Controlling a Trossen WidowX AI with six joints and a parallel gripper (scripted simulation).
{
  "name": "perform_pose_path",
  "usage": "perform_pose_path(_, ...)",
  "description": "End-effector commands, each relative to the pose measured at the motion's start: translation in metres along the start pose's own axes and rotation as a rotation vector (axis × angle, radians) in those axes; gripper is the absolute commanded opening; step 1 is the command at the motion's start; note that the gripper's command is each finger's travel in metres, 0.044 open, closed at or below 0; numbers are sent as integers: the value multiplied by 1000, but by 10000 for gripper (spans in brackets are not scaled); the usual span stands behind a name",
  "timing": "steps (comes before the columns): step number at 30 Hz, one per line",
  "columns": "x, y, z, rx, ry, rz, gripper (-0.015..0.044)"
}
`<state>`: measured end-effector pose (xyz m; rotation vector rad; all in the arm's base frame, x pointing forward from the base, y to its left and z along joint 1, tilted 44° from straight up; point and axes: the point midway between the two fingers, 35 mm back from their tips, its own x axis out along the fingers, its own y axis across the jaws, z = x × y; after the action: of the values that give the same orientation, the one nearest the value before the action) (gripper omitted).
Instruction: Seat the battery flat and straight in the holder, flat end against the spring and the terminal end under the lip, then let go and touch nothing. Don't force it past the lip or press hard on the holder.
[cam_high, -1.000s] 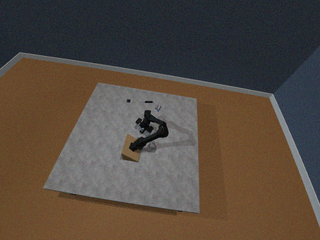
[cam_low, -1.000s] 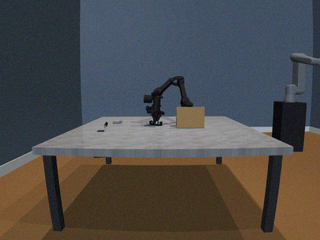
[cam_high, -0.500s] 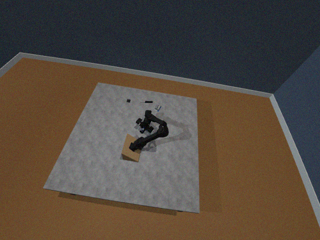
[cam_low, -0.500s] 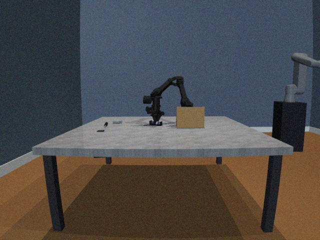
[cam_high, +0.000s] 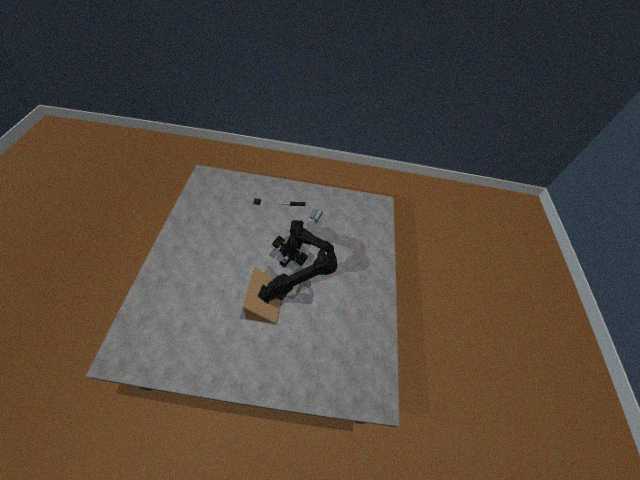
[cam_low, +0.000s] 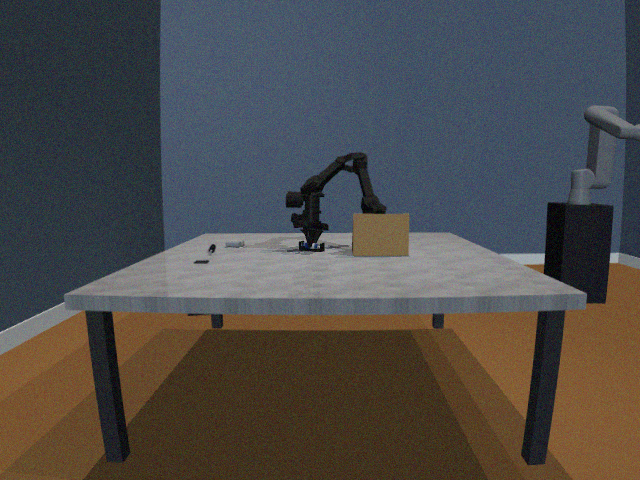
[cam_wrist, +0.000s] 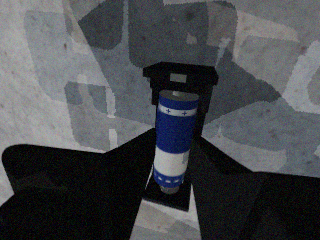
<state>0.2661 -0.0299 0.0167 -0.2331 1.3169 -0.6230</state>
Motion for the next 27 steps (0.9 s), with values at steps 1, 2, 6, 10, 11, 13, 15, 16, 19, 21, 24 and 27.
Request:
perform_pose_path(1,2,-1,0,-9,12,-2,77)
perform_pose_path(2,2,-1,1,-9,11,-2,77)
perform_pose_path(6,1,-1,6,-8,5,0,77)
perform_pose_path(10,1,-1,10,-8,-1,2,77)
perform_pose_path(11,1,-1,10,-8,-1,2,77)
perform_pose_path(13,1,-1,10,-8,1,2,77)
perform_pose_path(15,1,-1,10,-8,2,2,77)
perform_pose_path(16,1,-1,10,-8,3,2,77)
perform_pose_path(19,1,-1,10,-7,5,2,77)
perform_pose_path(21,1,-1,10,-7,6,2,77)
perform_pose_path(24,1,-1,10,-7,7,2,77)
perform_pose_path(27,1,-1,10,-7,7,2,156)
